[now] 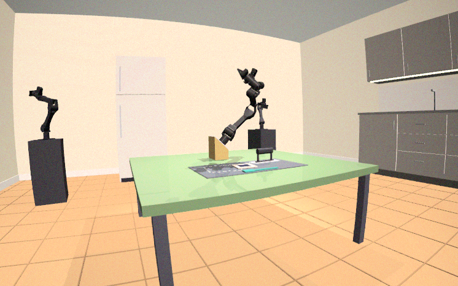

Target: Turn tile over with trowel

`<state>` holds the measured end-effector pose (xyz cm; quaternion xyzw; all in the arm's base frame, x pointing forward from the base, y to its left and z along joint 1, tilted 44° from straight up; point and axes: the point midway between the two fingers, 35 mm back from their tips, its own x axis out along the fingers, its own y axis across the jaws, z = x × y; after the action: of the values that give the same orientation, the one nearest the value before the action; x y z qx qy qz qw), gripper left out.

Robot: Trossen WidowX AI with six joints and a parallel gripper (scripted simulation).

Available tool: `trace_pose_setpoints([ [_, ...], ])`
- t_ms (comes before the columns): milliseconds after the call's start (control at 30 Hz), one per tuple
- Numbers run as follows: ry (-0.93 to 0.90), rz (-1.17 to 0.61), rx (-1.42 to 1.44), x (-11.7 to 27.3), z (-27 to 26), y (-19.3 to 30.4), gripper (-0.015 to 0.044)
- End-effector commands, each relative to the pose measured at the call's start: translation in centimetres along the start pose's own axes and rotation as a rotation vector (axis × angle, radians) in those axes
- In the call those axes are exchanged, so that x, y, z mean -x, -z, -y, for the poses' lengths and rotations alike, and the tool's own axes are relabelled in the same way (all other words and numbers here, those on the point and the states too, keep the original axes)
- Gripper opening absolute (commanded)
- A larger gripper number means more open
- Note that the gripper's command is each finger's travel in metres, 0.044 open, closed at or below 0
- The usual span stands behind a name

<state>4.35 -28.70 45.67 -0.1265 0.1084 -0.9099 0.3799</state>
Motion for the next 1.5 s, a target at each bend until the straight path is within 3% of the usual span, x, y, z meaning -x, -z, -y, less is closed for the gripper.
trace_pose_setpoints([
  [0, 0.0, 0.0, 0.0, 0.0, 0.0, 0.0, 0.01],
  [433, 0.0, 0.0, 0.0, 0.0, 0.0, 0.0, 0.01],
  [567, 0.0, 0.0, 0.0, 0.0, 0.0, 0.0, 0.0],
  [967, 0.0, 0.0, 0.0, 0.0, 0.0, 0.0, 0.0],
  [1300, -0.051, 0.047, -0.012, 0.4, -1.4, -0.6, 0.0257],
  [1467, -0.132, 0.107, -0.03, 1.1, -3.5, -1.4, 0.027],
])
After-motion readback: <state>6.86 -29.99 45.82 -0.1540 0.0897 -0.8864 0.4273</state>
